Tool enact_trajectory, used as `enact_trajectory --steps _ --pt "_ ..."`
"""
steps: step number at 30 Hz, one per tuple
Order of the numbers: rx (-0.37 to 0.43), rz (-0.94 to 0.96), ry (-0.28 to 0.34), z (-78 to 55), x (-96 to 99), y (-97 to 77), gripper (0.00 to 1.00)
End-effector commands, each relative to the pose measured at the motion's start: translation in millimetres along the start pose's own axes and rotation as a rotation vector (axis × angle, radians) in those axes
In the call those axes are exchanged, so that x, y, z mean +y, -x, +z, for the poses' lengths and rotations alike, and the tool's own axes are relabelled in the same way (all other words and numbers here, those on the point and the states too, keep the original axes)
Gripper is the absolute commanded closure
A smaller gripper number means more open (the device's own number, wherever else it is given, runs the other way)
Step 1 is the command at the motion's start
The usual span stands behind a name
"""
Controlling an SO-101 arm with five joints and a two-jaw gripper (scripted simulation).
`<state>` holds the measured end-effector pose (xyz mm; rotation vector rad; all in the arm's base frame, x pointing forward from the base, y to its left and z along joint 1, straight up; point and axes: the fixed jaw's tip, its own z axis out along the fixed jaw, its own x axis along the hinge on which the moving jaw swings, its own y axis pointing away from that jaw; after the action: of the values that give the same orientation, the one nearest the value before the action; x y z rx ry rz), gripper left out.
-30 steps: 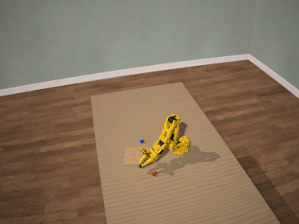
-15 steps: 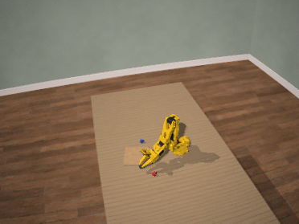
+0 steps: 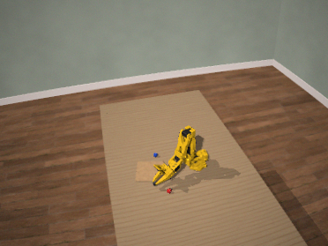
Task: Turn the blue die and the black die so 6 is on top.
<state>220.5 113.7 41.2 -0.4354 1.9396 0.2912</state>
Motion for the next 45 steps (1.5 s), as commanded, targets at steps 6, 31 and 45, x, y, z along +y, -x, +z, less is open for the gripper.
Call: enact_trajectory --steps 6,31,45 --pt "-0.042 -0.004 -0.005 2.1 -1.3 5.2 1.0" --pt "-0.042 -0.004 -0.005 5.3 -1.3 -2.0 1.0" --pt "-0.042 -0.004 -0.005 7.0 -1.4 -6.1 1.0"
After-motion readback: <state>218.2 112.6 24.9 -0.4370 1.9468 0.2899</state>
